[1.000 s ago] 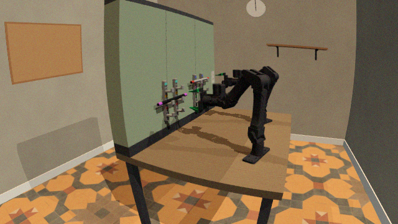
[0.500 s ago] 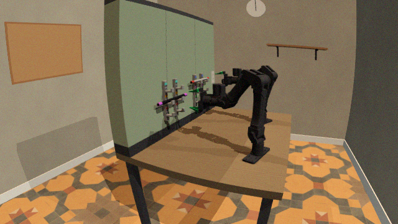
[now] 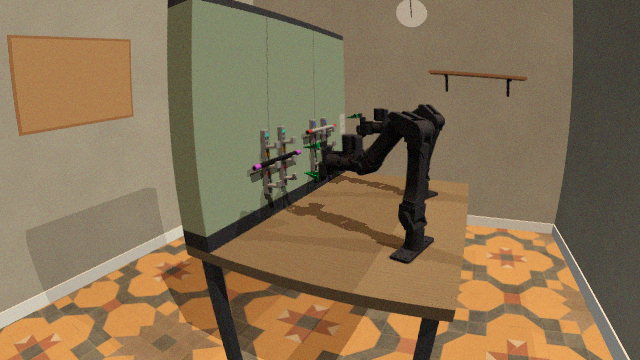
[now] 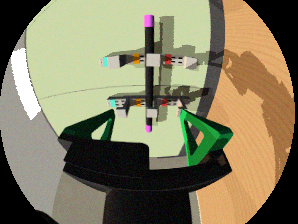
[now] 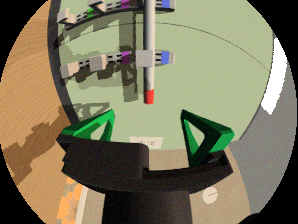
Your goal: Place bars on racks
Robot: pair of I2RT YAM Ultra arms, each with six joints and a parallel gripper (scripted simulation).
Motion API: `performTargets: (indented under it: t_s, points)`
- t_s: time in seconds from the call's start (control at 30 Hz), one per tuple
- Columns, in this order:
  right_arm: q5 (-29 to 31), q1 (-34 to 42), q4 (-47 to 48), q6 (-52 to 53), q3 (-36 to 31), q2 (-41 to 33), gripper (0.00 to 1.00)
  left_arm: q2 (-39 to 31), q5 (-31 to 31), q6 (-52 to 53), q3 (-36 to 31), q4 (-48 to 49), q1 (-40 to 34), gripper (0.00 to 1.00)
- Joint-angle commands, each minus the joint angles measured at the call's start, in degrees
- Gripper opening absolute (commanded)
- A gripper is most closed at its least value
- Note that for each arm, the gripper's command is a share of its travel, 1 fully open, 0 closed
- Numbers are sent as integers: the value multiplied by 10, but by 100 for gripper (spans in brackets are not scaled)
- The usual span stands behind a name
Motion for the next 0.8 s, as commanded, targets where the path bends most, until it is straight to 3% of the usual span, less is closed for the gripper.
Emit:
performTargets:
  t_s: [0.0, 0.77]
  points:
    - [-7, -5, -7, 4, 22, 4, 100, 0, -4, 0, -2, 11, -6, 100]
    - [-13, -11, -9, 4, 28, 9, 100, 0, -4, 0, -2, 11, -6, 100]
